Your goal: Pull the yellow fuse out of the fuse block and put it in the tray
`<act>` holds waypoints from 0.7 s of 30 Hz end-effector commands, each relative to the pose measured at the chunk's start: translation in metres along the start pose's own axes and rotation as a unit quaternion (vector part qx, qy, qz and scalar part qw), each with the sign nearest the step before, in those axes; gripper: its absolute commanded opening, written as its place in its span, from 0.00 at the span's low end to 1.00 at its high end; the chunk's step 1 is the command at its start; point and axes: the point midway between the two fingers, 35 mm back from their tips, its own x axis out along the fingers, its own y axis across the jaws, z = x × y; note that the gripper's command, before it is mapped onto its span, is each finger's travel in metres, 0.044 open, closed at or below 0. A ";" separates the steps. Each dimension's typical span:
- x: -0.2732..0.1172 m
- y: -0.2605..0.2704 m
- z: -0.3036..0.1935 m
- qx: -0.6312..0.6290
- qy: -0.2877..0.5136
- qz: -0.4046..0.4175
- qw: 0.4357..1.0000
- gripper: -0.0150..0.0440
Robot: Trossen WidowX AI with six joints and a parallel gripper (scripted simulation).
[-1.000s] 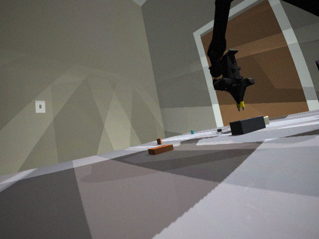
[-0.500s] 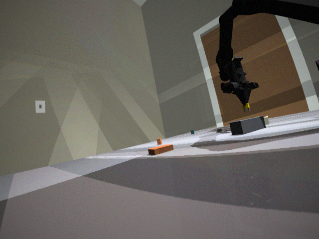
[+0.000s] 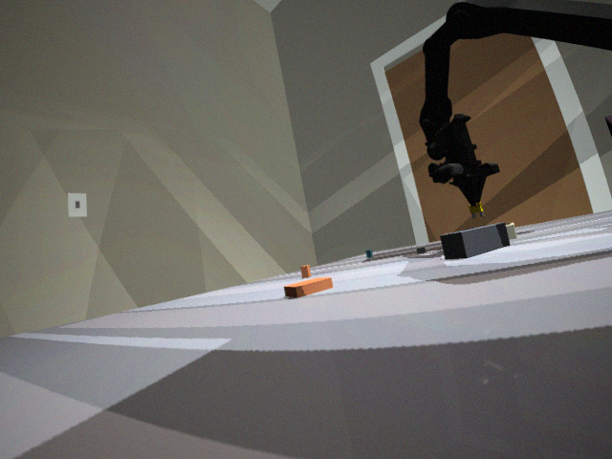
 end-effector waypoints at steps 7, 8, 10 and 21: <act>0.019 -0.001 -0.001 0.004 0.002 0.003 1.000 0.25; 0.021 -0.001 -0.001 0.004 0.002 0.003 1.000 0.25; 0.024 -0.001 -0.001 0.004 0.003 0.003 1.000 0.25; 0.031 0.000 -0.001 0.000 0.002 0.001 1.000 0.30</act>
